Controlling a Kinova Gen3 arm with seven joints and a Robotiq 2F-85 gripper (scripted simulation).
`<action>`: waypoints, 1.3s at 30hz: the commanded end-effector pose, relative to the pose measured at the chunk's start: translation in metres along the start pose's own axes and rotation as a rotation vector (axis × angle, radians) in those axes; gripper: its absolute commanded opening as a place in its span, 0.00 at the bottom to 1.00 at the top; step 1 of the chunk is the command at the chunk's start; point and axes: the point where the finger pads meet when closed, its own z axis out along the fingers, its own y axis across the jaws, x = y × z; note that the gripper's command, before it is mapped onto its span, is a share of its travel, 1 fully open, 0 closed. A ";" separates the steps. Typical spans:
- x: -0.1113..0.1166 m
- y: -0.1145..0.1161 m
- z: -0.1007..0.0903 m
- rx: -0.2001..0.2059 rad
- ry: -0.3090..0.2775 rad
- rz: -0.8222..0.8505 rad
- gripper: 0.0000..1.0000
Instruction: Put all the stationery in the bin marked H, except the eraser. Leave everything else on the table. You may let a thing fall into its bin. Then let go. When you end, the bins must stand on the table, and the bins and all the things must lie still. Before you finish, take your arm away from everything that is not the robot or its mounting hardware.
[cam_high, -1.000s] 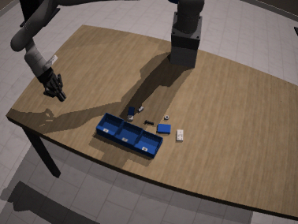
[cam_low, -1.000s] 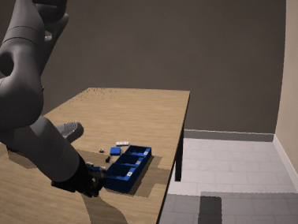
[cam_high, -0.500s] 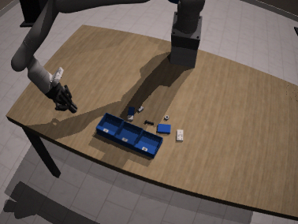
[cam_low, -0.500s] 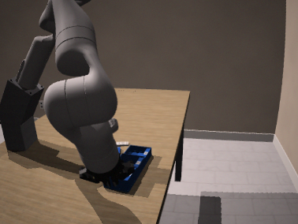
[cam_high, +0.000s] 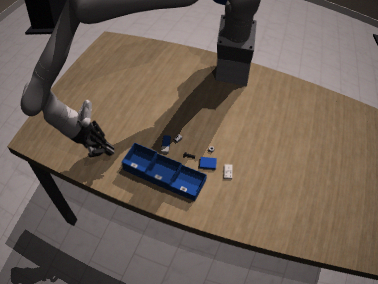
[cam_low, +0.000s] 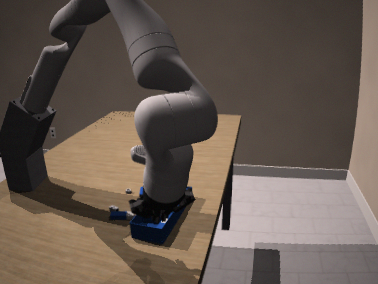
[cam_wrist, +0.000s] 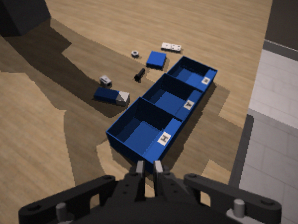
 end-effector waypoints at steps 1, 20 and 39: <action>0.015 0.024 0.009 0.053 0.010 -0.060 0.09; 0.078 0.072 0.047 0.246 0.031 -0.241 0.09; 0.155 0.112 0.075 0.447 0.030 -0.485 0.09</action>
